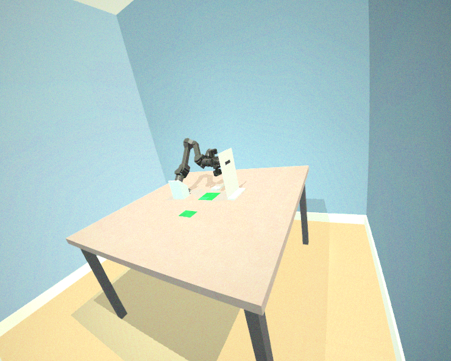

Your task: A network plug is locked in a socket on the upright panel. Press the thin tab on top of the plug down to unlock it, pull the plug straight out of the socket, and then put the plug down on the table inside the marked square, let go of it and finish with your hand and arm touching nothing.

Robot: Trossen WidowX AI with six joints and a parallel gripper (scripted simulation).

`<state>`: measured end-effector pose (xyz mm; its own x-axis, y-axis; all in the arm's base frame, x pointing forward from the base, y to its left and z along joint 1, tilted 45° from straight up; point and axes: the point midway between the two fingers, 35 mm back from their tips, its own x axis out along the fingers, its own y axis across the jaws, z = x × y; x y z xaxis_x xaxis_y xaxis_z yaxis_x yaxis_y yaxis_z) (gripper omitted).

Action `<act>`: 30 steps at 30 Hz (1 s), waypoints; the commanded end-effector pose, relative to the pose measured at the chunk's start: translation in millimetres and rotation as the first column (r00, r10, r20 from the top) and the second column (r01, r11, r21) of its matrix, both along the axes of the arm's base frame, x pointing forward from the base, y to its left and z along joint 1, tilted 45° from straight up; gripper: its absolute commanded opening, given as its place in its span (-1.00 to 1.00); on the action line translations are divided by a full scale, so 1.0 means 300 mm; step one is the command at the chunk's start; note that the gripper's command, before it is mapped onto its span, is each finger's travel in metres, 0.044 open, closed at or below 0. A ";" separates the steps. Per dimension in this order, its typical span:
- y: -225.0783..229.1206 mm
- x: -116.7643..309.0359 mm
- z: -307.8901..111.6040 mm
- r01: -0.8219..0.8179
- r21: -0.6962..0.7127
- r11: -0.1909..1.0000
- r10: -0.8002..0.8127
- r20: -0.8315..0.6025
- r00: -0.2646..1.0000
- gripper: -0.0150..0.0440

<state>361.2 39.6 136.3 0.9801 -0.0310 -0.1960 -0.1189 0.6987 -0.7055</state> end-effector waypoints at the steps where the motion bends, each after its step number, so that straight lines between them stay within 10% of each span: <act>1: -0.002 -0.016 -0.001 -0.001 -0.003 1.000 0.001 0.000 1.000 -0.49; 30: -0.005 -0.058 0.003 -0.001 -0.003 1.000 0.001 -0.001 1.000 -0.49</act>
